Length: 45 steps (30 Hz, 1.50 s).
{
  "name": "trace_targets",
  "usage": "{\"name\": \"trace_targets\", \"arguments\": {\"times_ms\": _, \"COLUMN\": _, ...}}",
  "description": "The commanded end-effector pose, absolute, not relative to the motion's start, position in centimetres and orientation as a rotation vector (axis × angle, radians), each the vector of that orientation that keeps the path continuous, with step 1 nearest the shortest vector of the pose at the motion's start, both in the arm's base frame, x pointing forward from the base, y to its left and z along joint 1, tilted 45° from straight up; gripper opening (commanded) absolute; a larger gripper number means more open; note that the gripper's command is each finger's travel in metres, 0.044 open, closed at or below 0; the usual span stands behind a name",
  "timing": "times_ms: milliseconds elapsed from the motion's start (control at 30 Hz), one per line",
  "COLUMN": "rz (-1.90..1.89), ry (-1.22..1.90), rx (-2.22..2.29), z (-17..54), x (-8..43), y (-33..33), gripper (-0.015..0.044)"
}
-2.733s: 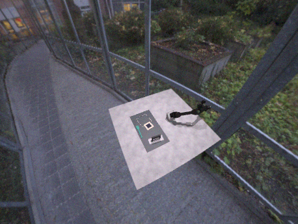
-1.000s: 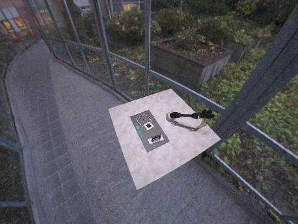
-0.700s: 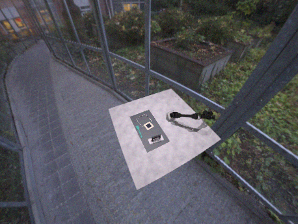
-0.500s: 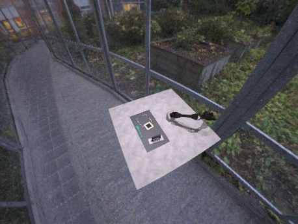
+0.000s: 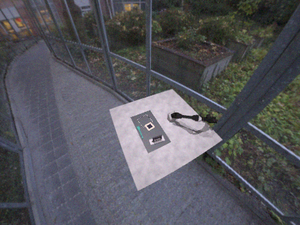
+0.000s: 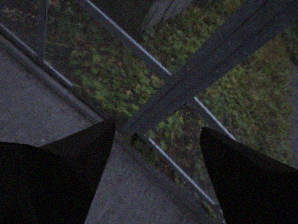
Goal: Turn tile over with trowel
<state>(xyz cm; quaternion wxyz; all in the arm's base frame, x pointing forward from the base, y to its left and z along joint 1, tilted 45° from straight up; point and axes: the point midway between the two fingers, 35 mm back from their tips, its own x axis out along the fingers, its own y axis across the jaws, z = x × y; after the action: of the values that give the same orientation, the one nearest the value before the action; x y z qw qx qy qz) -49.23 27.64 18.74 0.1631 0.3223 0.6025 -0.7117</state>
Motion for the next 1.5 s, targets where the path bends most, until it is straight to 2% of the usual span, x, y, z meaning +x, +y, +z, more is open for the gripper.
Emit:
{"name": "trace_targets", "arguments": {"times_ms": 0, "rz": -2.092, "ry": 1.702, "rx": 0.953, "z": 19.6, "x": -48.4, "y": 28.6, "gripper": 0.027}}
{"name": "trace_targets", "arguments": {"times_ms": 1467, "rz": -2.816, "ry": 1.392, "rx": 1.226, "z": 28.0, "x": -37.0, "y": 37.7, "gripper": 0.027}}
